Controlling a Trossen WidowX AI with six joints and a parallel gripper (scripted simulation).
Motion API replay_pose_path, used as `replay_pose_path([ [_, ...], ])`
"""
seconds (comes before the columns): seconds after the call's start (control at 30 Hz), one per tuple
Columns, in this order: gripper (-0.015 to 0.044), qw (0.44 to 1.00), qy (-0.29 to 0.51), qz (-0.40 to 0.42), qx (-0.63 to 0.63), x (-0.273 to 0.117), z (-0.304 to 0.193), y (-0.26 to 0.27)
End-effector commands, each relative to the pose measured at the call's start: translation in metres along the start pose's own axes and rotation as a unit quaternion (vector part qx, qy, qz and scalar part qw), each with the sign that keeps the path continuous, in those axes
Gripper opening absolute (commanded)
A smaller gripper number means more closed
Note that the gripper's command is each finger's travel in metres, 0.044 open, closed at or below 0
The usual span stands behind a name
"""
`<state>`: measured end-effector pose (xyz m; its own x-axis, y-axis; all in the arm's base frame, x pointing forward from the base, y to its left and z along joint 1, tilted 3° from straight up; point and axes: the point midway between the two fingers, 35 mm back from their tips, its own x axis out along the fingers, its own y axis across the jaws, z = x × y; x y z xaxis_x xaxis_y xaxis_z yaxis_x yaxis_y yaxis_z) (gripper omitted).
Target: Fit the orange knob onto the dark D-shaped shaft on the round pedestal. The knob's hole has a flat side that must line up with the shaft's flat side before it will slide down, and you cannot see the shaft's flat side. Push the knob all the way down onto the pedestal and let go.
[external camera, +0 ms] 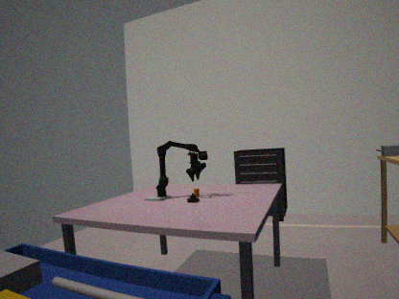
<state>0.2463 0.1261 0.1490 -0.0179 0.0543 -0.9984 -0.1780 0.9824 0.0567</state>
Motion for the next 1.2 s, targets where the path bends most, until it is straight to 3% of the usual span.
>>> replay_pose_path([
  [0.0, 0.0440, 0.999, 0.000, -0.002, 0.051, 0.000, 0.000, -0.001],
  [0.2, 0.0440, 0.999, 0.000, -0.002, 0.051, 0.002, 0.000, -0.002],
  [0.33, 0.0440, 0.999, 0.000, -0.002, 0.051, 0.032, 0.000, -0.002],
  [0.57, 0.0440, 0.999, 0.000, -0.002, 0.051, 0.048, 0.000, -0.001],
  [1.17, 0.0440, 0.999, 0.000, -0.002, 0.051, 0.071, 0.002, 0.000],
])
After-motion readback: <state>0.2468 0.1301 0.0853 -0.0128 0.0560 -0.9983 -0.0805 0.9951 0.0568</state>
